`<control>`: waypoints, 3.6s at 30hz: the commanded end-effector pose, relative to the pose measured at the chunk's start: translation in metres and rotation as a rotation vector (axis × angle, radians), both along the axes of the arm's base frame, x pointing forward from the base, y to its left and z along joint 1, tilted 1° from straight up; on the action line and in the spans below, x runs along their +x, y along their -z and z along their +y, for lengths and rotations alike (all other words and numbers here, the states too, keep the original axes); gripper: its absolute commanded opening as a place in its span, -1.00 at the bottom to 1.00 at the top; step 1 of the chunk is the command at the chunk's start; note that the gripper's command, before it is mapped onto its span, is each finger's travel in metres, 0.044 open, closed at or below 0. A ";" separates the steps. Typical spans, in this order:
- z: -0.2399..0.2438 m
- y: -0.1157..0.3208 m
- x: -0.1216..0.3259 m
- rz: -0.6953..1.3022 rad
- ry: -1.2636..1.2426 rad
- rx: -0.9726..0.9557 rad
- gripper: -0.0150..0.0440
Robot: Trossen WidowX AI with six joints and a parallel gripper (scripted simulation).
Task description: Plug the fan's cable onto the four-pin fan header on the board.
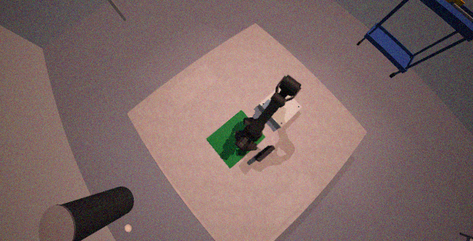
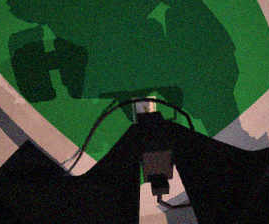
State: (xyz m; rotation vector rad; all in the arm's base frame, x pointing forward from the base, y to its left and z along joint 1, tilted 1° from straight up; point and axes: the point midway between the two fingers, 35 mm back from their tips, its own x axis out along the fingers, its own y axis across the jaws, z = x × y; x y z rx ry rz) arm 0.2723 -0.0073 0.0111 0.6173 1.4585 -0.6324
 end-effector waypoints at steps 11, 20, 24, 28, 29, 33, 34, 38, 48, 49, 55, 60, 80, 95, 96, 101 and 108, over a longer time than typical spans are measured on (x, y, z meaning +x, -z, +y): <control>0.000 0.003 0.001 0.001 0.002 -0.001 -0.49; 0.000 0.005 0.001 0.001 0.004 -0.001 -0.49; 0.000 0.006 0.001 0.001 0.005 -0.001 -0.49; 0.000 0.006 0.001 0.001 0.006 -0.001 -0.49; 0.000 0.007 0.000 0.001 0.006 -0.001 -0.49; 0.000 0.007 0.000 0.001 0.007 -0.001 -0.49; 0.000 0.007 0.000 0.001 0.007 -0.001 -0.49; 0.000 0.007 0.000 0.001 0.007 -0.001 -0.49; -0.001 0.010 0.000 0.001 0.007 -0.001 -0.49; -0.001 0.011 0.000 0.001 0.008 -0.001 -0.49; -0.001 0.015 0.000 0.001 0.008 -0.001 -0.49; -0.001 0.017 0.000 0.001 0.008 -0.001 -0.49; -0.001 0.020 0.001 -0.001 0.003 -0.003 0.13; 0.000 -0.034 0.000 0.000 0.008 -0.001 0.39; 0.000 -0.034 0.000 0.000 0.008 -0.001 0.39; -0.026 -0.038 0.026 -0.001 0.008 -0.003 0.39; -0.099 -0.039 0.070 -0.004 0.008 -0.008 0.39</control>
